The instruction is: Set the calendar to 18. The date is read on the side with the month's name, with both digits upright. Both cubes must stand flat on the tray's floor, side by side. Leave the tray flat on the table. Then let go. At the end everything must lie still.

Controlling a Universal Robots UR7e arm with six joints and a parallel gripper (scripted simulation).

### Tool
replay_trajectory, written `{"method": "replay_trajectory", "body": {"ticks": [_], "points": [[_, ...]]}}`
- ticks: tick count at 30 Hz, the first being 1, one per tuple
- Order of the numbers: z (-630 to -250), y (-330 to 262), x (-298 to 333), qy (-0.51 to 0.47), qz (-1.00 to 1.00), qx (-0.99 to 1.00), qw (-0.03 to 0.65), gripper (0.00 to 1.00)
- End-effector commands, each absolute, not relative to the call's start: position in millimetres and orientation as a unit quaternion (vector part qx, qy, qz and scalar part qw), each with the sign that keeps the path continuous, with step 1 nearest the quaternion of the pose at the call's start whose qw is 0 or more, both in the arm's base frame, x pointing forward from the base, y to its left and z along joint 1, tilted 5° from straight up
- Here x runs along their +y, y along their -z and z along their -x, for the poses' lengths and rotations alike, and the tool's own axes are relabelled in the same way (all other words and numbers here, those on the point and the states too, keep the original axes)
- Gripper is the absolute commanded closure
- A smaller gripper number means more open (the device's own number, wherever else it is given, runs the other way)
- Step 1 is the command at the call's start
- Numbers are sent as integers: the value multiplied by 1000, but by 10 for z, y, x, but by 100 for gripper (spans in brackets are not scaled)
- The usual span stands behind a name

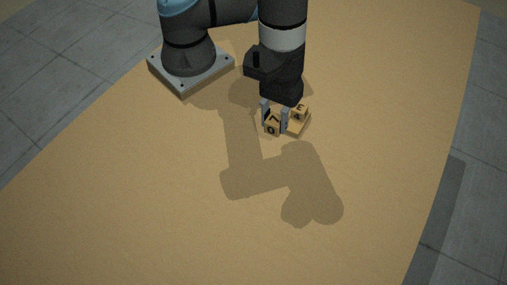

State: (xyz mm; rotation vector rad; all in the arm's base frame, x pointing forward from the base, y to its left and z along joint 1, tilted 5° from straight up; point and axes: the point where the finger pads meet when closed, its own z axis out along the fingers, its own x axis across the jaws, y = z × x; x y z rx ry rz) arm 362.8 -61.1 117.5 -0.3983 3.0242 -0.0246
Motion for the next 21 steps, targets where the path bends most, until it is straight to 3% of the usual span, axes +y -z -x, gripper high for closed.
{"method": "replay_trajectory", "body": {"ticks": [1, 21], "points": [[-3630, -1178, -612, 8, 130, 990, 46, 40], [-3365, -1254, 286, 8, 137, 989, 46, 40]]}}
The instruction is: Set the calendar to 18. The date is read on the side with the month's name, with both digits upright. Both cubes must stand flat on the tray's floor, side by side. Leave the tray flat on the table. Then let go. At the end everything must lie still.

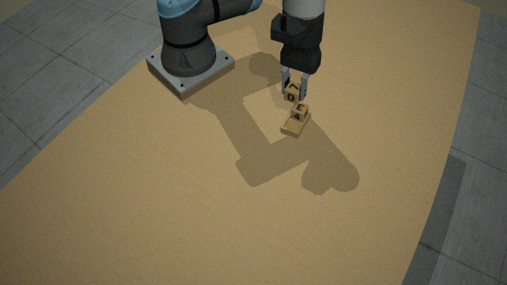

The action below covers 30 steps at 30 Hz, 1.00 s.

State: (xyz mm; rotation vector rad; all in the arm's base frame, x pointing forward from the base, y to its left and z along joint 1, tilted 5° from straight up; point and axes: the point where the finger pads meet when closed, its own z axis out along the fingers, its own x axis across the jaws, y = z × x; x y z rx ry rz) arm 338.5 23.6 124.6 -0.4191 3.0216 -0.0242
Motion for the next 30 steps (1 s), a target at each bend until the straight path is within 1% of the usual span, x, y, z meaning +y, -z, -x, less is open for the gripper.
{"method": "replay_trajectory", "body": {"ticks": [1, 16, 30], "points": [[-3365, -1254, 286, 8, 137, 989, 46, 40], [-3368, -1229, 286, 8, 137, 989, 46, 40], [-3400, -921, 288, 9, 137, 989, 46, 40]]}}
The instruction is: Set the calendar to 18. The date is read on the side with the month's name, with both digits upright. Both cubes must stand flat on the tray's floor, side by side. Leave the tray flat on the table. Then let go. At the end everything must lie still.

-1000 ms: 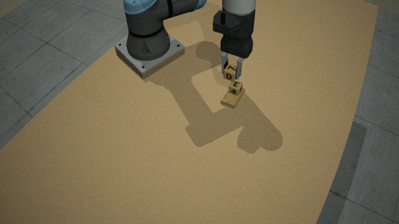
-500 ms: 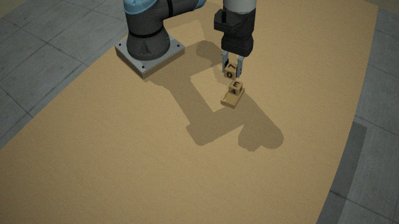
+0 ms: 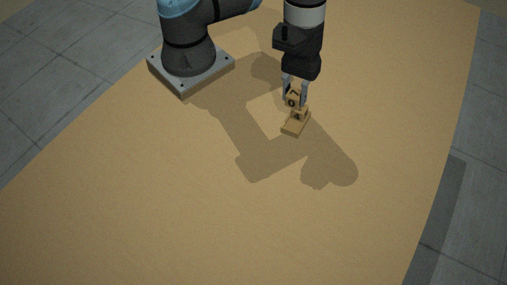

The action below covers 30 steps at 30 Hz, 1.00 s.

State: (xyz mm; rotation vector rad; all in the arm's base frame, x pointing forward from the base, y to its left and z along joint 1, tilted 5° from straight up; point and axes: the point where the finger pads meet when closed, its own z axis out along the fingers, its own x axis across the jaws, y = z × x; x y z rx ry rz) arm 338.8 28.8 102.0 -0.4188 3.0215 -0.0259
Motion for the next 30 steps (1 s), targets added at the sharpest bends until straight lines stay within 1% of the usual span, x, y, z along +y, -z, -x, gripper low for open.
{"method": "replay_trajectory", "body": {"ticks": [1, 11, 30], "points": [[-3404, -888, 288, 9, 137, 989, 46, 40], [-3429, -648, 289, 9, 137, 989, 46, 40], [-3432, -616, 289, 9, 137, 989, 46, 40]]}}
